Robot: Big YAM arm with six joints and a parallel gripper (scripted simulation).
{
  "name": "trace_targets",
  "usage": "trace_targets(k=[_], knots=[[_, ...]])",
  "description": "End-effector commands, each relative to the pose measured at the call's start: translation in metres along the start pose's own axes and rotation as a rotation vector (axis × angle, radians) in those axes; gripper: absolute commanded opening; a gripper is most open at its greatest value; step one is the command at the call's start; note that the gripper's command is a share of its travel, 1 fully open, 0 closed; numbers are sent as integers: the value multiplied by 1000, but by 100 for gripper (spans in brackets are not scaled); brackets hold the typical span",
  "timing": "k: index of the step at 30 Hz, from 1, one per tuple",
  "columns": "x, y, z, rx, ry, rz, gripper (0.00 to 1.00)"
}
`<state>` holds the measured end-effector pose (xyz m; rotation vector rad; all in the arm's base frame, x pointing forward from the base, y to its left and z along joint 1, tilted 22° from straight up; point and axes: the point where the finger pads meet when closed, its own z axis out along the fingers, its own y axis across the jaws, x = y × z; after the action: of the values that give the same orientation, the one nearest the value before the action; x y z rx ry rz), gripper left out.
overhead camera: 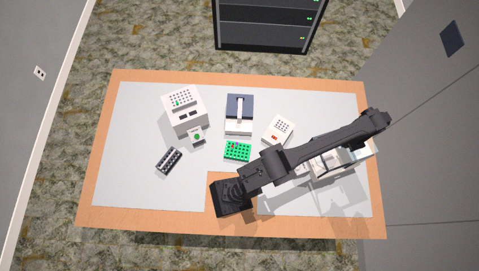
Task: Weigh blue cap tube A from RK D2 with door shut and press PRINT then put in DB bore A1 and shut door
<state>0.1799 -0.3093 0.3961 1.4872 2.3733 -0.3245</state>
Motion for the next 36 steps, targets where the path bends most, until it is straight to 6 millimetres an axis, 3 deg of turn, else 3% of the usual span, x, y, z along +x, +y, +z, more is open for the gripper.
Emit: trace_targets(k=[1,36], knots=[[4,3,-7,-5,-17,-3,9],[-4,2,-13,-4,-34,1,9]])
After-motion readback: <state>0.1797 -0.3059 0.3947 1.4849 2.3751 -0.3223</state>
